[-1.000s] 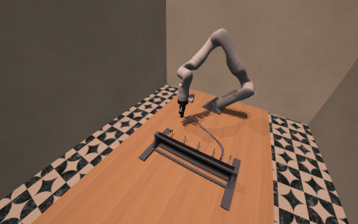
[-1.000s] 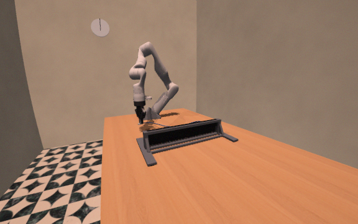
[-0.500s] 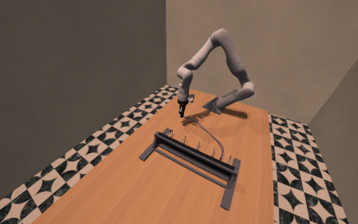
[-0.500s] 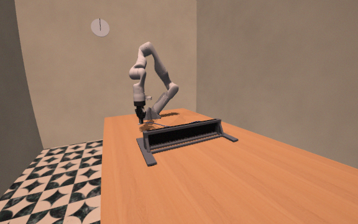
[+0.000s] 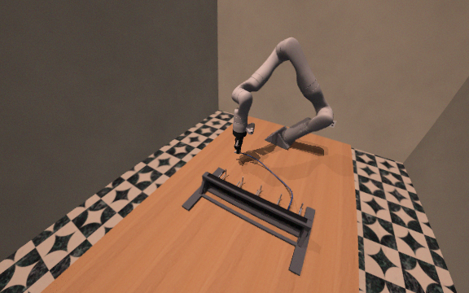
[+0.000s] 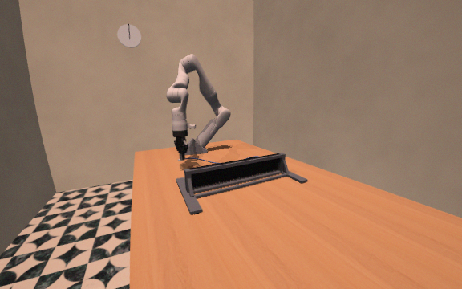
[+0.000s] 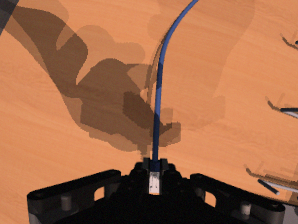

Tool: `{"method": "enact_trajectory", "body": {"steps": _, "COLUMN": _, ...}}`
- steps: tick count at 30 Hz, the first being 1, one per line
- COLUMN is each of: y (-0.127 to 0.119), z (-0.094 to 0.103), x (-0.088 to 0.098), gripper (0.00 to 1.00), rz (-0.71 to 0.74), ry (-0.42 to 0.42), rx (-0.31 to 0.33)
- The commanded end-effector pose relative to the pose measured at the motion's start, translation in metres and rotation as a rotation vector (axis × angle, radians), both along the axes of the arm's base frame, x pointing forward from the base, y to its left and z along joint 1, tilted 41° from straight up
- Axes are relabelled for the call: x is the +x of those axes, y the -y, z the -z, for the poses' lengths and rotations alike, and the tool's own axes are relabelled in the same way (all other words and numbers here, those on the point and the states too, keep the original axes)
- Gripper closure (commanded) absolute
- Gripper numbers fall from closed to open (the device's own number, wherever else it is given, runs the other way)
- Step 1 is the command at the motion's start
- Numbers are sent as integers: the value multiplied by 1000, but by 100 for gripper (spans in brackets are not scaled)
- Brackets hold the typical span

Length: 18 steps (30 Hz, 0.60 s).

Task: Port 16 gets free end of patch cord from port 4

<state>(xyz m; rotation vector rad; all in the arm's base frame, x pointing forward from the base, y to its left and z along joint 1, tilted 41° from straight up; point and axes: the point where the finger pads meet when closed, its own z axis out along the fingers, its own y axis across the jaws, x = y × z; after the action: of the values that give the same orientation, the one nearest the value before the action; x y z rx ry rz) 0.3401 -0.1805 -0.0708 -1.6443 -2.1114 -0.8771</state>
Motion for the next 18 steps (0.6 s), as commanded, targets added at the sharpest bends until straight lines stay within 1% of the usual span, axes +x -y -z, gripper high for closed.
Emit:
{"method": "enact_trajectory", "body": {"steps": 1, "y": 1, "z": -3, "x": 1, "gripper": 100, "rz": 13, "ry": -6, "rx": 5}}
{"method": "enact_trajectory", "body": {"steps": 18, "y": 1, "z": -4, "x": 2, "gripper": 100, "rz": 6, "ry": 0, "rx": 4}}
